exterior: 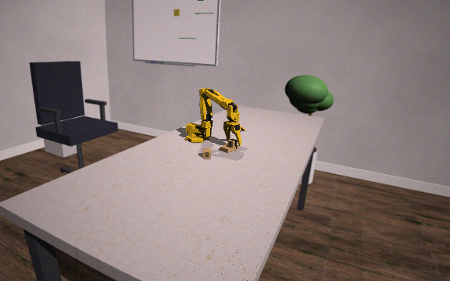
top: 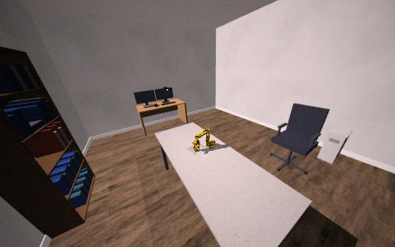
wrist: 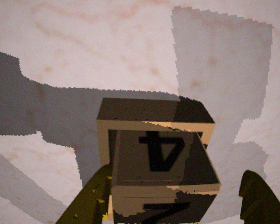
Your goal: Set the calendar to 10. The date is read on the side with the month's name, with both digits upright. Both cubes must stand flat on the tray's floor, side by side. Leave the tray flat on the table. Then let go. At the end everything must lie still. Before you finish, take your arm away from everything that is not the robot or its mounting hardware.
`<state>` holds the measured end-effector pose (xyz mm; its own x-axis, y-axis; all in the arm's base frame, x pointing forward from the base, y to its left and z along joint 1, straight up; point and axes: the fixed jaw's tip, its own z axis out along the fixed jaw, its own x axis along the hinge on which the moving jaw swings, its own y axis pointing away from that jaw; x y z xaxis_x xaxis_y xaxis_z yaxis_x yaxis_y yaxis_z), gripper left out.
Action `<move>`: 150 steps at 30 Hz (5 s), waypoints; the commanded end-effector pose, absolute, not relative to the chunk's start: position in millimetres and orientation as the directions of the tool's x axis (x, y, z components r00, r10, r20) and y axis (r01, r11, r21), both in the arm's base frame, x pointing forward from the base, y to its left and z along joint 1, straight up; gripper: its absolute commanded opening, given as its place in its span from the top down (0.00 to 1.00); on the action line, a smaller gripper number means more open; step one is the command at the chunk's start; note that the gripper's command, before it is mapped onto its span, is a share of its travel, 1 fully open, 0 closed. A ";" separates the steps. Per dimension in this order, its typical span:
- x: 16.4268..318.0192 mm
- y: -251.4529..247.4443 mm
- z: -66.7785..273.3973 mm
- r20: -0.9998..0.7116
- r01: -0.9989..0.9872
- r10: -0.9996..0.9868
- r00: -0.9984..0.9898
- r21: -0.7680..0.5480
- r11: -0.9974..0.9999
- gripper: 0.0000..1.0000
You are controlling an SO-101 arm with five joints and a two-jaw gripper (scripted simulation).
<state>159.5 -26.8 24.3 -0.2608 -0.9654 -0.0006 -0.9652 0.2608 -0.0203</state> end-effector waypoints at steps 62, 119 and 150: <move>161.3 -27.9 99.5 -0.015 -0.951 -0.961 -0.277 -0.138 0.277 0.64; 119.1 -163.1 149.3 -0.088 -0.357 -0.457 -0.885 -0.502 0.788 0.65; 115.3 -157.9 63.6 -0.006 -0.437 -0.438 -0.899 -0.035 0.899 0.65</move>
<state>111.6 -151.0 58.2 -0.8907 -0.4545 0.0032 -0.4545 0.8907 0.0106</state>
